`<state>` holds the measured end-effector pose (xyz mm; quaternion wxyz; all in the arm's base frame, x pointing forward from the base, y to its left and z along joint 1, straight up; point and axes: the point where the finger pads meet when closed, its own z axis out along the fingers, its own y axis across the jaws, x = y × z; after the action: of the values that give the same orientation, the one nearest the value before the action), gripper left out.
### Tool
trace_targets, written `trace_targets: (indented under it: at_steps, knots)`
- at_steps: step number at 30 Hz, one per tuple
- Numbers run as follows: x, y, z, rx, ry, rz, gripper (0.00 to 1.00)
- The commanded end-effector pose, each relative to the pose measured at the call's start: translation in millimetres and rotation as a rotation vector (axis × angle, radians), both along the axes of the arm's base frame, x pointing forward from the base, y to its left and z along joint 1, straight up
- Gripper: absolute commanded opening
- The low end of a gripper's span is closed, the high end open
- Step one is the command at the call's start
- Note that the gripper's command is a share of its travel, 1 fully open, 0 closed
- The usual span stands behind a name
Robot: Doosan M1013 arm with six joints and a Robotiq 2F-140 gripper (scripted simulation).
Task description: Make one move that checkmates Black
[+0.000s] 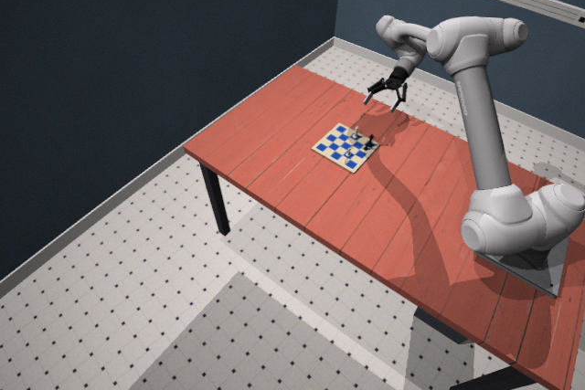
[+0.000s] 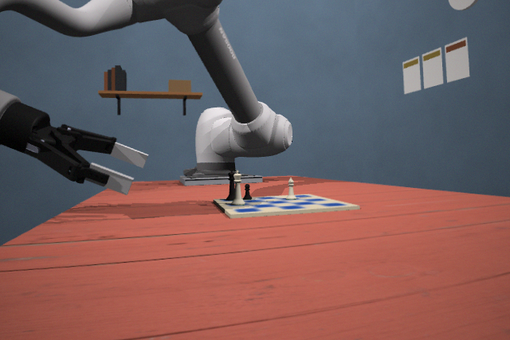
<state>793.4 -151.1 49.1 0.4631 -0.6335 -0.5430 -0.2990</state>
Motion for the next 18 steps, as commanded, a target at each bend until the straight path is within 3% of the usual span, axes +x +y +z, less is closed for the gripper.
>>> trace_targets:
  at_steps: [1,10,18]
  knots:
    - [0.0,0.0,0.3,0.000,0.000,0.000,1.00]
    - [0.0,0.0,5.1,0.005,-0.001,0.006,1.00]
    - [-0.6,0.2,50.2,0.005,-0.001,0.006,1.00]
